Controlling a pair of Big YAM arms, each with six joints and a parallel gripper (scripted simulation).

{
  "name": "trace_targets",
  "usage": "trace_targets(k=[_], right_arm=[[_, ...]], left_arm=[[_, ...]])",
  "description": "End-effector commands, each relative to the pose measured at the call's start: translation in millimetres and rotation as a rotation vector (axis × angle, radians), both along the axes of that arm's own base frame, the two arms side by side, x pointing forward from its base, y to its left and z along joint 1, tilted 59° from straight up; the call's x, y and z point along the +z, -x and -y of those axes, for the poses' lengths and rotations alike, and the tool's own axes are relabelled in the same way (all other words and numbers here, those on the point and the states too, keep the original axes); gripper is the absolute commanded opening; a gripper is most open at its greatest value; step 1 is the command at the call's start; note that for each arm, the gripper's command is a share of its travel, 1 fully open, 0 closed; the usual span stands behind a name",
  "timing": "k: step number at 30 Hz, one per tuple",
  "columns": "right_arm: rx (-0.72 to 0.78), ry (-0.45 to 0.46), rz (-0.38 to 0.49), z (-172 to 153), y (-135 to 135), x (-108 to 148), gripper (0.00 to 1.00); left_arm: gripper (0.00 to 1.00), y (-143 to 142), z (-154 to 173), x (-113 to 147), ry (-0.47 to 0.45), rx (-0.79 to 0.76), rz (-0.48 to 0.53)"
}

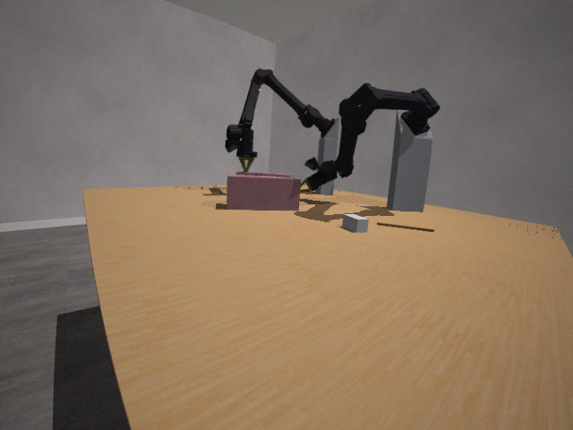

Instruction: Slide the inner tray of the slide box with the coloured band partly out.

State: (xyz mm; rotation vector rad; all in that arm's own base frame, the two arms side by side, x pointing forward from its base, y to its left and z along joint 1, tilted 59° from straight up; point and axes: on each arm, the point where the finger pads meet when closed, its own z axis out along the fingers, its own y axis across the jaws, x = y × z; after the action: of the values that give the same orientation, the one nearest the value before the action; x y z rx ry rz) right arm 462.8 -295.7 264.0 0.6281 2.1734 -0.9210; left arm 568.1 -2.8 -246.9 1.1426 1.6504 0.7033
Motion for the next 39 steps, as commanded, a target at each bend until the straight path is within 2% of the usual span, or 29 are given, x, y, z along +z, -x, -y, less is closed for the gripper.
trace_targets(k=[1, 5, 39], right_arm=[[-0.038, -0.023, -0.053, 17, 11, -30, 0.00], [-0.046, -0.030, -0.068, 21, 14, -38, 0.00], [-0.046, -0.030, -0.069, 21, 14, -38, 0.00]], left_arm=[[0.00, -5, 15, 5, 0.016, -0.016, 0.001], [0.00, -7, 15, 5, 0.015, -0.013, 0.001], [0.00, -22, 27, 1, 0.015, -0.015, -0.002]])
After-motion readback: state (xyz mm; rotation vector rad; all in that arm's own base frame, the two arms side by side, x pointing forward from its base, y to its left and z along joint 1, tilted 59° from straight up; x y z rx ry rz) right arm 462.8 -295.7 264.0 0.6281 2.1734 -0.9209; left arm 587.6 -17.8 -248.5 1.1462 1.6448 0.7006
